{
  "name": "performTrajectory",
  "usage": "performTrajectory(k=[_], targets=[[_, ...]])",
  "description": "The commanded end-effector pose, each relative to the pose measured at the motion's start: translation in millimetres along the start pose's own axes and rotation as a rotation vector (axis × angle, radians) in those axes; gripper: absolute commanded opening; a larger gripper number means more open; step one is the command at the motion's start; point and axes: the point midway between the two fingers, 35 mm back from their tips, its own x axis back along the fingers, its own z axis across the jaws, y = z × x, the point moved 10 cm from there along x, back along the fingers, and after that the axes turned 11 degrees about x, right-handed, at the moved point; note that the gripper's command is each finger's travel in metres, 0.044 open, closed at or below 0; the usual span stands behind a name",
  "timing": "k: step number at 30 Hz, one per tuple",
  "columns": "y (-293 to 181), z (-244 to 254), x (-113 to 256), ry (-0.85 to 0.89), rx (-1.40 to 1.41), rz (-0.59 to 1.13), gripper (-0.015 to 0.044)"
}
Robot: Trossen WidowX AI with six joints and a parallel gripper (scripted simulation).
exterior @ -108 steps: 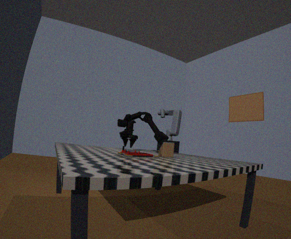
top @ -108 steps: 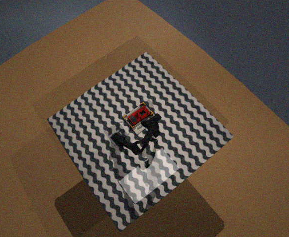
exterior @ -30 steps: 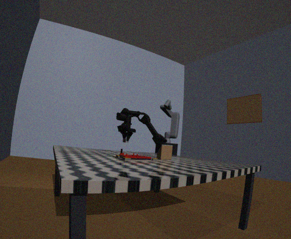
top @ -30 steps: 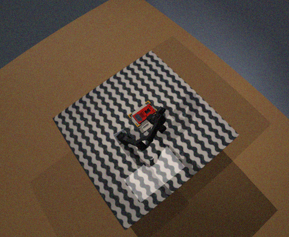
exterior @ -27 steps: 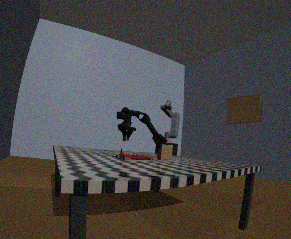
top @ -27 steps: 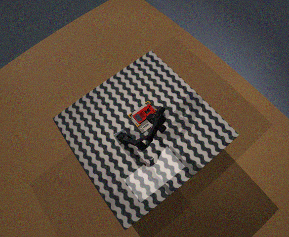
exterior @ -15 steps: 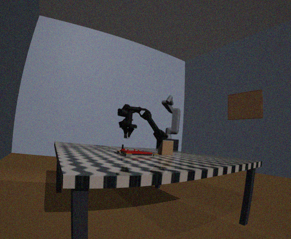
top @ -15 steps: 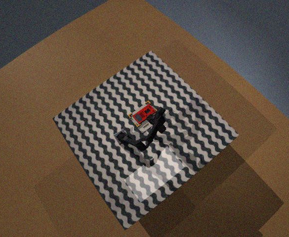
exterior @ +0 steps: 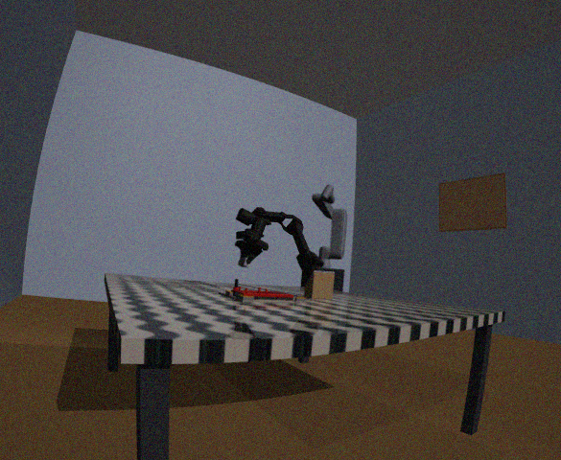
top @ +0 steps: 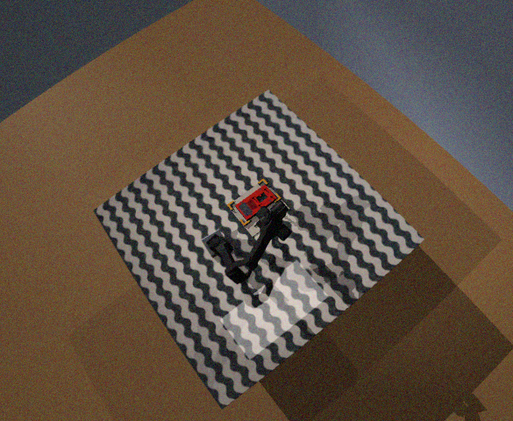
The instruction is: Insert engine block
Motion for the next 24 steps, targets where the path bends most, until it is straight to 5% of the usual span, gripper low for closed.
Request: performTrajectory(k=[1, 11, 24], targets=[[-13.7, 3.1, -1.6, -0.015, 0.004, -0.098, 0.0000], [-50.9, 10.6, -10.0, -0.083, 0.008, -0.382, 0.0000], [-64.7, 12.6, -20.6, -0.100, 0.008, -0.478, 0.0000]])
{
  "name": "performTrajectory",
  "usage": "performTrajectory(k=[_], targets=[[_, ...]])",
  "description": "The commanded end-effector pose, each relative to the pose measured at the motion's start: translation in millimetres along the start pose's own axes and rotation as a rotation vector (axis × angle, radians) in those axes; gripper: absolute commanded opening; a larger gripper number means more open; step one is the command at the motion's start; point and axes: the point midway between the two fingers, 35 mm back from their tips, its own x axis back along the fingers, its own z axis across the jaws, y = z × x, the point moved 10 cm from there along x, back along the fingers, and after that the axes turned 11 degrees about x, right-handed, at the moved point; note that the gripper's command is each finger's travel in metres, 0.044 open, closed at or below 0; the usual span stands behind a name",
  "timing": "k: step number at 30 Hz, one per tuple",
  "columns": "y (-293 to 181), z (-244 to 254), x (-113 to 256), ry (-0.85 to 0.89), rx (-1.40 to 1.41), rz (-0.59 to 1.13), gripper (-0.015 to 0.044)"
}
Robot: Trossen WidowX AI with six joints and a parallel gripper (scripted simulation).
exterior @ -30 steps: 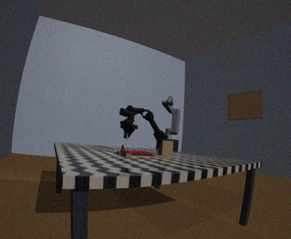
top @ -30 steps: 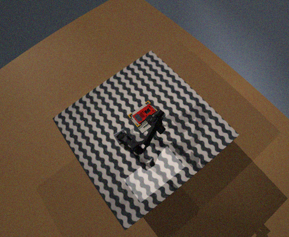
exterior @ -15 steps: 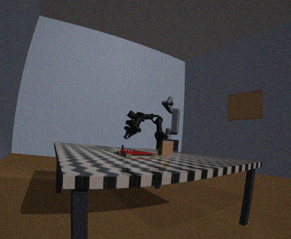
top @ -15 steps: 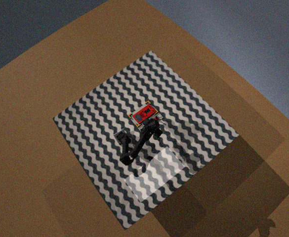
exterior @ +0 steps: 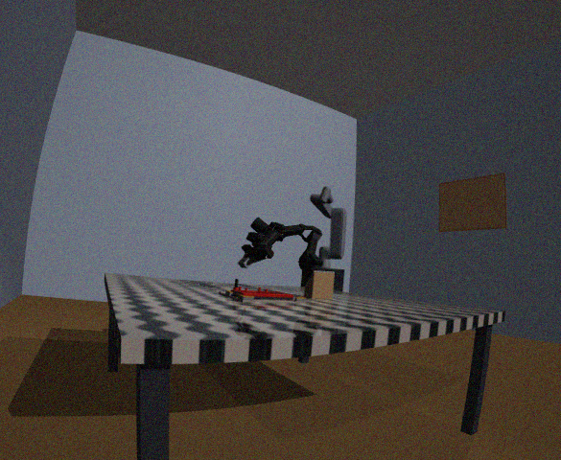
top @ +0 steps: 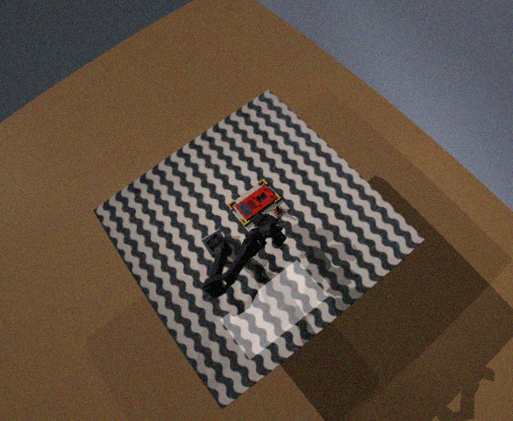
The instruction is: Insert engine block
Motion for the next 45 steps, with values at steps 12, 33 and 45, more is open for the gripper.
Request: performTrajectory(k=[12, 33, 45], targets=[[-36.4, 7.0, -22.8, -0.023, 0.006, -0.091, 0.0000], [-73.0, 13.9, -60.2, -0.024, 0.008, -0.090, 0.0000], [-91.4, 17.4, -78.8, -0.024, 0.009, -0.089, 0.0000]])
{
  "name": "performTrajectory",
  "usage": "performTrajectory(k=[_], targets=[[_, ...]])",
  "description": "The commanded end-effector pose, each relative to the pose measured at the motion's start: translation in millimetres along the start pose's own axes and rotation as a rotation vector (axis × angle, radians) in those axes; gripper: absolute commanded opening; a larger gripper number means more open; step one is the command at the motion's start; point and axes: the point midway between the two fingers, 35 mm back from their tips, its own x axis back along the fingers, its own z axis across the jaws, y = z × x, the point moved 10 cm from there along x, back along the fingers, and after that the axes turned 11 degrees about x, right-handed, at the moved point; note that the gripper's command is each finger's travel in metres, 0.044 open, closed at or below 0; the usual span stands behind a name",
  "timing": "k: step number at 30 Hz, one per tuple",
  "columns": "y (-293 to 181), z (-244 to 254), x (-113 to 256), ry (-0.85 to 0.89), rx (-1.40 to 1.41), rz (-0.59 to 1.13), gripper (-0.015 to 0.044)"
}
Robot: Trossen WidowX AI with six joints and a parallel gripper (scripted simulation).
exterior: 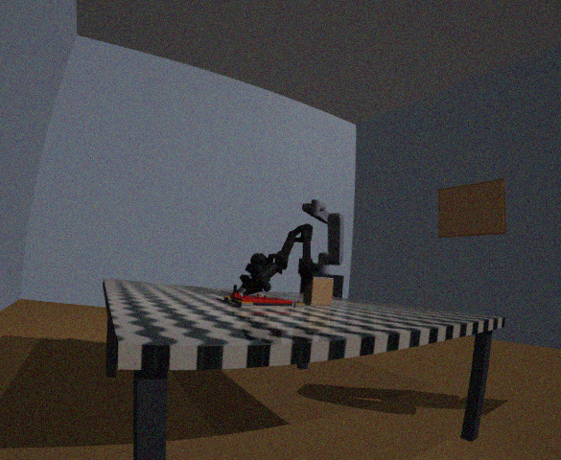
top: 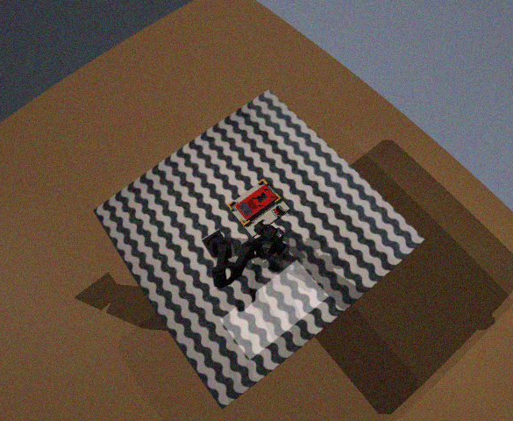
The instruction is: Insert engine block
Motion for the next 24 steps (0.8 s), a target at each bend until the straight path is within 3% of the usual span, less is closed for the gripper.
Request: performTrajectory(k=[1, 2, 19, 24], targets=[[-3.5, 1.4, -1.8, 0.004, 0.001, 0.015, 0.0000], [-1.5, 0.7, -1.2, 0.004, 0.001, 0.015, 0.0000], [-0.1, 0.2, -0.5, 0.000, 0.001, -0.003, 0.0440], [-0.1, 0.2, -0.5, 0.000, 0.001, -0.003, 0.0440]])
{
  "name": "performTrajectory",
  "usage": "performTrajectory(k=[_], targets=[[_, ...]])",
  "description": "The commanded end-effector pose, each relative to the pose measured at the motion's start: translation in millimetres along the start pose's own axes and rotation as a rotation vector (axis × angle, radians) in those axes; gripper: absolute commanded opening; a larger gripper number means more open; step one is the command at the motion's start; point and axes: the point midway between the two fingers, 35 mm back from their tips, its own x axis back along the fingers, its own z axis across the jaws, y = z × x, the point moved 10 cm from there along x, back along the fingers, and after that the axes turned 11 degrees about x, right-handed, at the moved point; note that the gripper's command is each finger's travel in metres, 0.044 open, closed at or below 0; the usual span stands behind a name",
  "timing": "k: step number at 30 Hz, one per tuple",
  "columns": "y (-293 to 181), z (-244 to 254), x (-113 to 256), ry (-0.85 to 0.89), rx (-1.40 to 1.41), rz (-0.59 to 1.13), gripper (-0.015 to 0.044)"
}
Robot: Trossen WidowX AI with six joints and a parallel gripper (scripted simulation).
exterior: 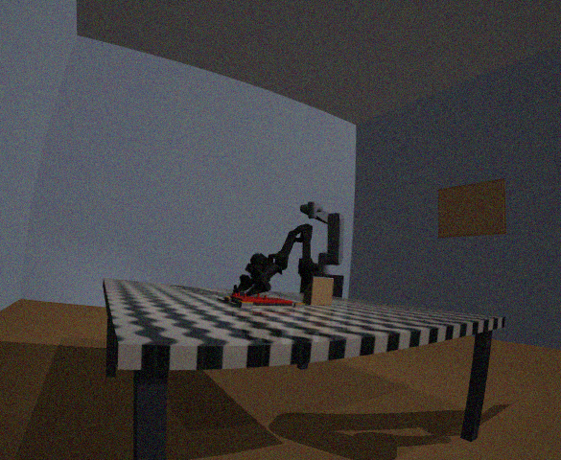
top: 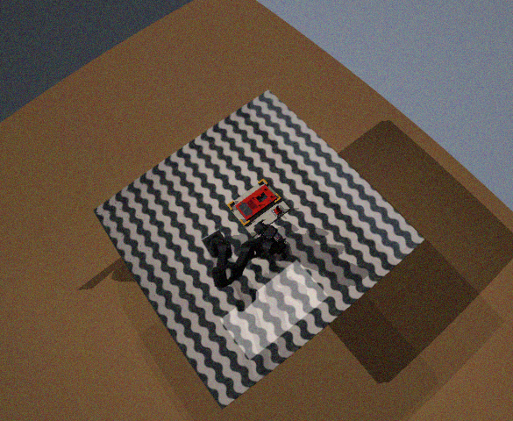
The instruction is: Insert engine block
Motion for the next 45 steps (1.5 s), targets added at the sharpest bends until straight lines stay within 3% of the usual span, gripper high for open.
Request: performTrajectory(k=[1, 14, 34, 45], targets=[[0.6, -0.1, 0.8, 0.002, 0.000, 0.005, 0.0440], [7.5, -2.1, 44.8, 0.006, -0.001, 0.019, 0.0440], [7.8, -3.3, 40.6, 0.002, -0.004, 0.014, 0.0440], [20.7, -9.9, 32.0, 0.099, -0.312, 0.151, 0.0440]])
